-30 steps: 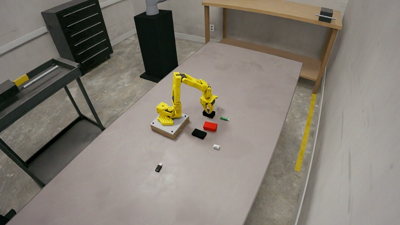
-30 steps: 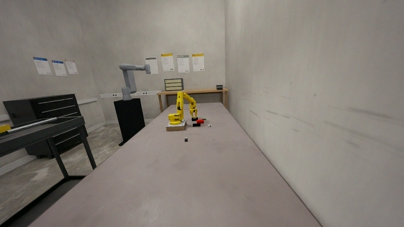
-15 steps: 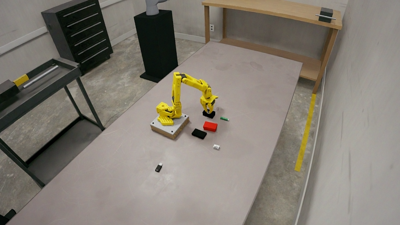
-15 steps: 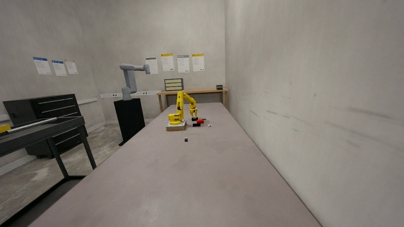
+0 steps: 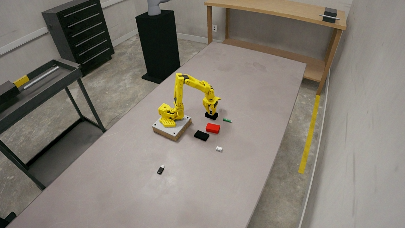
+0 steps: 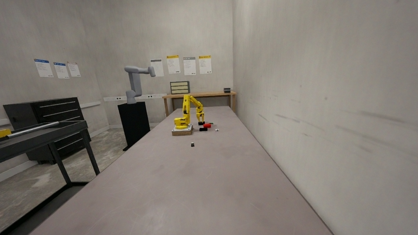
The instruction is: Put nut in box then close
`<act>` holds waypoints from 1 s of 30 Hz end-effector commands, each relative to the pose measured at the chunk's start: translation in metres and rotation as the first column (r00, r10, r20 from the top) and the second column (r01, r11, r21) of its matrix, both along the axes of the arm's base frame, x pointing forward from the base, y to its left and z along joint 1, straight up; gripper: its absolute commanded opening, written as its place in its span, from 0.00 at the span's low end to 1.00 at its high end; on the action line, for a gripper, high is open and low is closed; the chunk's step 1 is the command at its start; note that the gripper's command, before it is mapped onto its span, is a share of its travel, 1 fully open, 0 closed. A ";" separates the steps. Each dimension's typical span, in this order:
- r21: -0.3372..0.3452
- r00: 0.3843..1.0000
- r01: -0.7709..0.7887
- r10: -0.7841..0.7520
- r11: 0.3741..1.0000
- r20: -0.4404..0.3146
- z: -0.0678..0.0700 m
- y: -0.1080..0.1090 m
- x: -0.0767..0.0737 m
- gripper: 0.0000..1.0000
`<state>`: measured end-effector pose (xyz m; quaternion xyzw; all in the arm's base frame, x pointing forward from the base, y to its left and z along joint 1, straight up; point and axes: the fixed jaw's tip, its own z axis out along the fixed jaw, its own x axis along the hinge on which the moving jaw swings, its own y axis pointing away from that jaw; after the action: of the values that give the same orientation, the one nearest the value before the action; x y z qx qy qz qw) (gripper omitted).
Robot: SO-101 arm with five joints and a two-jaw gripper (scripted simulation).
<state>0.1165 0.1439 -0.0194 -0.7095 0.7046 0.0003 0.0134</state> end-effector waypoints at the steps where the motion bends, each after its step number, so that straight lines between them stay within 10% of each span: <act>1: -0.017 1.000 -0.001 0.000 1.000 -0.017 -0.006 -0.003 -0.005 0.07; 30: -0.017 1.000 -0.001 0.000 1.000 -0.017 -0.010 -0.003 -0.004 0.07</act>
<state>0.1167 0.1441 -0.0244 -0.7095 0.7046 0.0003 0.0136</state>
